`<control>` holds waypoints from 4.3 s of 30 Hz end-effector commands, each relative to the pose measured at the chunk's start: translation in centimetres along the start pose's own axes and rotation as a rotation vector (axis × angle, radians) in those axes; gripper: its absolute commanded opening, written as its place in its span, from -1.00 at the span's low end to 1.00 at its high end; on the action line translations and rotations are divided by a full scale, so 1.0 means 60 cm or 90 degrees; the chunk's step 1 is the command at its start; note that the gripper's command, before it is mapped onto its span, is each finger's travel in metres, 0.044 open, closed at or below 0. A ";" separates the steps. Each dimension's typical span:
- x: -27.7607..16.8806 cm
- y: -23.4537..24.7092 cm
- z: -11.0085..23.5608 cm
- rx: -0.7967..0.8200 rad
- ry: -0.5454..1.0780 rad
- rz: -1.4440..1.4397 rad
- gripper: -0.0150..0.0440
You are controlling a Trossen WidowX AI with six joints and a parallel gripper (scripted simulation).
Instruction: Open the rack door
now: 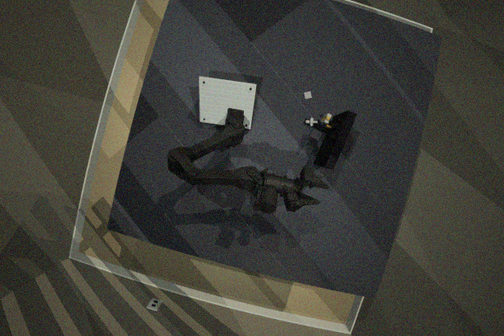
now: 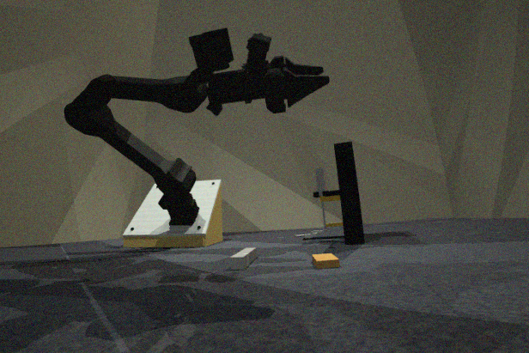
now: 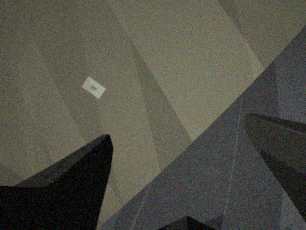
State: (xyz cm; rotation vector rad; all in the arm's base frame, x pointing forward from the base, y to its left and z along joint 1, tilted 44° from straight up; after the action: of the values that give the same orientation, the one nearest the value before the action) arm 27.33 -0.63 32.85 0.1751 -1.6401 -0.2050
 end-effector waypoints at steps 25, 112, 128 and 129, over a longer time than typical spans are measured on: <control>-0.125 0.051 -0.095 -0.117 0.321 -0.101 0.49; -0.434 0.171 -0.086 -0.647 0.702 0.283 0.49; -0.454 0.133 -0.093 -0.660 0.740 0.272 0.49; -0.455 0.131 -0.093 -0.661 0.743 0.271 0.49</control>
State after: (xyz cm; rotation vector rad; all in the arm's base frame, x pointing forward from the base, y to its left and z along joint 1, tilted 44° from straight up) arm 35.20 13.76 9.21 -0.7241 -0.2778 -0.4841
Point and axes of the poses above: the point midway between the two fingers, 35 mm back from their tips, its own z axis back along the fingers, its own y axis across the jaws, x = y × z, the point moved 4 cm from there along z, back along the fingers, and after that the axes turned 15 degrees about -z, right-handed, at the moved point
